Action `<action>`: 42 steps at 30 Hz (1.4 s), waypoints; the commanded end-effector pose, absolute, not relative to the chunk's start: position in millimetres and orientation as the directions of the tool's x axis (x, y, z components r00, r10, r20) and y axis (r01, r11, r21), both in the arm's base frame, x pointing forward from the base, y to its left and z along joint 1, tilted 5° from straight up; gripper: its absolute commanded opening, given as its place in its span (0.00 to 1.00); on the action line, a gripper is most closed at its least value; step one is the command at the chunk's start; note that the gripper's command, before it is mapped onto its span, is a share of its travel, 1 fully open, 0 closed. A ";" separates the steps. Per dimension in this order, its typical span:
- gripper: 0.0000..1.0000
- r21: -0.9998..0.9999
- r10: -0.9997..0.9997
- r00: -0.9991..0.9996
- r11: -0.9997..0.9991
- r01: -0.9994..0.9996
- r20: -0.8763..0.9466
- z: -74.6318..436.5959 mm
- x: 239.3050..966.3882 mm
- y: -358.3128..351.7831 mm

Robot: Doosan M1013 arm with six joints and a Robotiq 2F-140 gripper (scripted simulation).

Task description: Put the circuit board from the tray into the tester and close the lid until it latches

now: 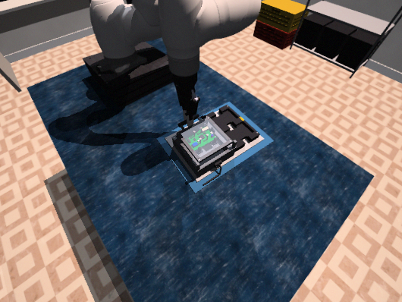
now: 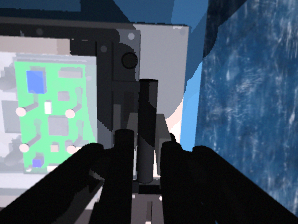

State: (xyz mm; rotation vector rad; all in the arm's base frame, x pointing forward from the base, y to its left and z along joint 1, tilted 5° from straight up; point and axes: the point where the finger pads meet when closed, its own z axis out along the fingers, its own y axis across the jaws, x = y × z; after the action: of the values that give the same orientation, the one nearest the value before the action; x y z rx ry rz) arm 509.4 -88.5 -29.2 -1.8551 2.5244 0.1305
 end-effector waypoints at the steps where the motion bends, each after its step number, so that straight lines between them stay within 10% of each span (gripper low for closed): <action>1: 0.00 0.064 -0.952 -0.300 0.296 -0.953 -0.054 -29.4 509.3 -88.4; 25: 0.00 0.064 -0.952 -0.300 0.296 -0.953 -0.054 -32.3 509.1 -88.2; 26: 0.30 0.064 -0.952 -0.300 0.296 -0.953 -0.054 -32.3 509.1 -88.2; 42: 0.30 0.064 -0.952 -0.300 0.296 -0.953 -0.054 -32.3 509.1 -88.2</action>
State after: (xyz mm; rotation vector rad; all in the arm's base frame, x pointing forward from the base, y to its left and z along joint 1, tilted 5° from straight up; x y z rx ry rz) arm 509.0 -88.2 -32.4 -1.8554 2.5247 0.1314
